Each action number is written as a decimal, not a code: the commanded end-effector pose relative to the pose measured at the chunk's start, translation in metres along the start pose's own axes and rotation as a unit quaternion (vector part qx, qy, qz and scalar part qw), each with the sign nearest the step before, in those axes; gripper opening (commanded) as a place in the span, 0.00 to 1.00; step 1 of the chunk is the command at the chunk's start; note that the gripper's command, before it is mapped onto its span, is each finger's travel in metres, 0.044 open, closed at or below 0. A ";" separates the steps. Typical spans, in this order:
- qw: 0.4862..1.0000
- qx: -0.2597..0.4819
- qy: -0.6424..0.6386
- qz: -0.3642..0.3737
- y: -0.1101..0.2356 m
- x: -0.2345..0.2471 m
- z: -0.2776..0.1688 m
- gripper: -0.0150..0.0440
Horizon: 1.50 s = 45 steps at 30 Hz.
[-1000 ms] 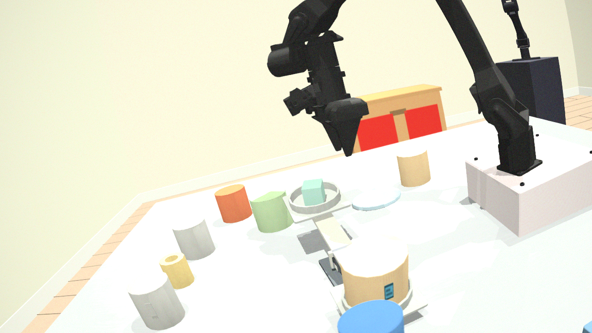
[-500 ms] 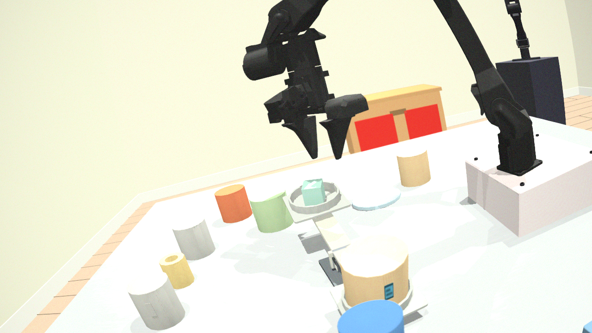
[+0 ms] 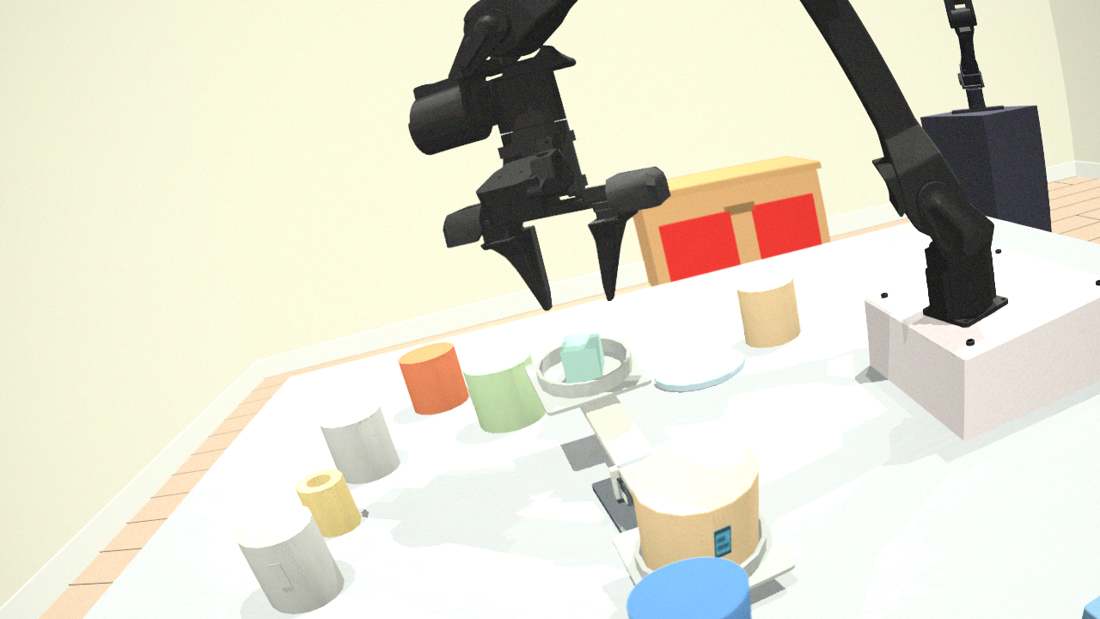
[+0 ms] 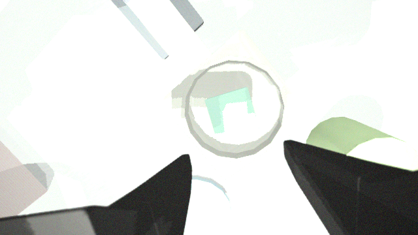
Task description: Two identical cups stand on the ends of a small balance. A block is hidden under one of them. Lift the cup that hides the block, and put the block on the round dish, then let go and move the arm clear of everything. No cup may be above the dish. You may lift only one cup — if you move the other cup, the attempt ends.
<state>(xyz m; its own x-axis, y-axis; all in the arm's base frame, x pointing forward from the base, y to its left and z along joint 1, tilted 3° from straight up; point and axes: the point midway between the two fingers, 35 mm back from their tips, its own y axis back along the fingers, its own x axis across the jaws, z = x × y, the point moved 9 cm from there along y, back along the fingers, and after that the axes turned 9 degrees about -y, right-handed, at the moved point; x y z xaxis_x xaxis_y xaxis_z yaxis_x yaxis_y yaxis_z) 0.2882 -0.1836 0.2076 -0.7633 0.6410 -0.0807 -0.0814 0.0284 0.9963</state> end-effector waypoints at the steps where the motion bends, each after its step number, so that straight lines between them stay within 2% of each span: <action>1: 0.998 0.002 0.062 -0.001 0.003 -0.001 0.012 0.69; 8: 0.997 0.002 0.072 -0.001 0.003 -0.001 0.014 0.69; 11: 0.997 0.002 0.072 -0.001 -0.010 -0.001 0.014 0.69; 39: 0.997 0.002 0.072 -0.001 -0.048 -0.001 0.014 0.69; 43: 0.997 0.002 0.072 -0.001 -0.048 -0.001 0.014 0.52; 45: 0.997 0.002 0.072 -0.001 -0.048 -0.001 0.014 0.49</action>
<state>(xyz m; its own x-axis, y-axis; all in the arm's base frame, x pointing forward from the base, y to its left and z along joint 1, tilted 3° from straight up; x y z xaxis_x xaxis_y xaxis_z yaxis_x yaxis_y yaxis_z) 0.3022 -0.1749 0.1615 -0.8452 0.5274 -0.0871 -0.0846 0.0288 0.9960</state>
